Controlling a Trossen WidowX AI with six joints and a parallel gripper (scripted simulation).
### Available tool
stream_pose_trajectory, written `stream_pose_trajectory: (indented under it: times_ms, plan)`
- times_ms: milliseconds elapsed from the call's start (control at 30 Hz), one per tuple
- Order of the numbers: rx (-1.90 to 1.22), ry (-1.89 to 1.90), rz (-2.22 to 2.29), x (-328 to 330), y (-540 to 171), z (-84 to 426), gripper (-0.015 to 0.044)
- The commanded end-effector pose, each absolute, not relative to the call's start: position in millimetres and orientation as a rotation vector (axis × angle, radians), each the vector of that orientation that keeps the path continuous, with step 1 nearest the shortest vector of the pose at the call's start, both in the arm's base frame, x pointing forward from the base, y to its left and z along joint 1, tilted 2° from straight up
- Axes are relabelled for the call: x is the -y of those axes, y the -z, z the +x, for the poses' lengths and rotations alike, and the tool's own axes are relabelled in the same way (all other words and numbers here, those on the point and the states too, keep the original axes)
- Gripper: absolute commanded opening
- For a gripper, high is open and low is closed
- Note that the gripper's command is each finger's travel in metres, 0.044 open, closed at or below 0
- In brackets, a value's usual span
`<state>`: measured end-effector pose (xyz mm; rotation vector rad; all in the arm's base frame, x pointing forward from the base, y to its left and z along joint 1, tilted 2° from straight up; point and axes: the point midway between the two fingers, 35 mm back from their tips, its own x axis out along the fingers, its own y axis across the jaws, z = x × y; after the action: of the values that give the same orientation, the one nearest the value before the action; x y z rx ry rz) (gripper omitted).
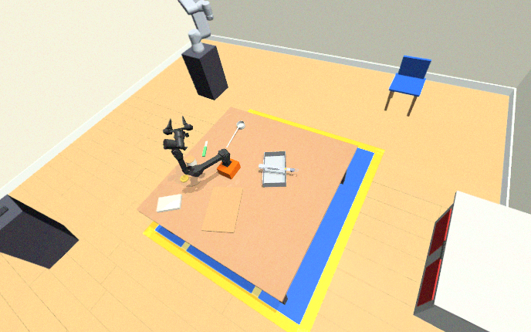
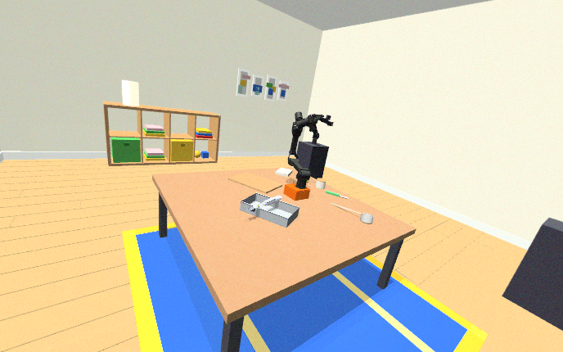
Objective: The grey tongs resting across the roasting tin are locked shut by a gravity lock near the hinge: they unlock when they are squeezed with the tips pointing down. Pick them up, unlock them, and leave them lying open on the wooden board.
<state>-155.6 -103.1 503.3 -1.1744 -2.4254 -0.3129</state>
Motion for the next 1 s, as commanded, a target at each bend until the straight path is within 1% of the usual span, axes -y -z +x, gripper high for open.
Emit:
stream_pose_trajectory:
  times_ms: [0, 133, 167, 367, 567, 633, 767, 967]
  plan:
    - [2.418, 0.306, -1.184, 101, -504, -155, 0.0374]
    - [2.364, 0.240, -1.244, 83, -511, -147, 0.0269]
    - [2.359, 0.212, -1.249, 78, -513, -146, 0.0260]
    - [2.234, -0.149, -1.333, 13, -528, -120, 0.0260]
    - [1.967, -0.583, -1.386, -65, -536, -77, 0.0260]
    - [1.909, -0.633, -1.417, -86, -531, -62, 0.0260]
    - [1.828, -0.719, -1.424, -103, -530, -49, 0.0260]
    - [1.524, -0.967, -1.425, -156, -514, 1, 0.0260]
